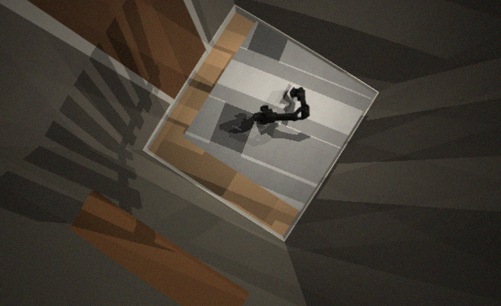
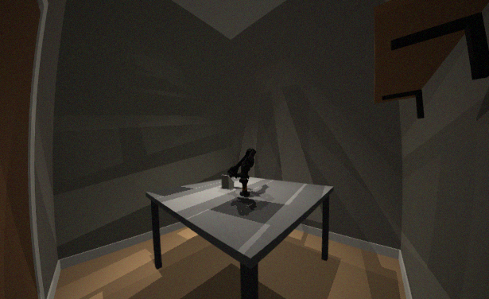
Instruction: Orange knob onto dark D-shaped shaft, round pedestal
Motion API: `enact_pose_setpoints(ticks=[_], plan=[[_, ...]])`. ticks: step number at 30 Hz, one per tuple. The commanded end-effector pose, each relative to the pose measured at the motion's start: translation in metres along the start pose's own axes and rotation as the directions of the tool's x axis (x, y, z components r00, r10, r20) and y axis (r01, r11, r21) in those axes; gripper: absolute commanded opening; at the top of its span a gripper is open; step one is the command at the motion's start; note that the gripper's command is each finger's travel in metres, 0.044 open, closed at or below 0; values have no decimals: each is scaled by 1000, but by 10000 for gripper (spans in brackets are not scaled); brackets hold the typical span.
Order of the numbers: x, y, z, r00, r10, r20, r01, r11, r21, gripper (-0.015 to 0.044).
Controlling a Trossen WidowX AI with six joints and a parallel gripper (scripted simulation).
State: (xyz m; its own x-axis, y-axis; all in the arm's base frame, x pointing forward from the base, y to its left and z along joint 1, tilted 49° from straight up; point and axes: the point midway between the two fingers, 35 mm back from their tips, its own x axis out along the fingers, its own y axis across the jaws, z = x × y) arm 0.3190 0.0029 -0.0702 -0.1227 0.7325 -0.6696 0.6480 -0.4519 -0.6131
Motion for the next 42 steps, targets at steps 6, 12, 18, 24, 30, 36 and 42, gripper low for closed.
enact_pose_setpoints(ticks=[6, 12, 18, 24, 30, 36, 42], plan=[[-1, 0, 0, 1000, 0, 0, 0, 1000, 0, 131], [-1, 0, 0, 1000, 0, 0, 0, 1000, 0, 289], [-1, 0, 0, 1000, 0, 0, 0, 1000, 0, 440], [-1, 0, 0, 1000, 0, 0, 0, 1000, 0, 440], [-40, 4, -1, 1000, 5, 2, -5, 1000, 2, 440], [-97, 0, 1, 1000, 3, 2, -3, 1000, 2, 440], [-97, 3, 0, 1000, 3, 2, -3, 1000, 2, 440]])
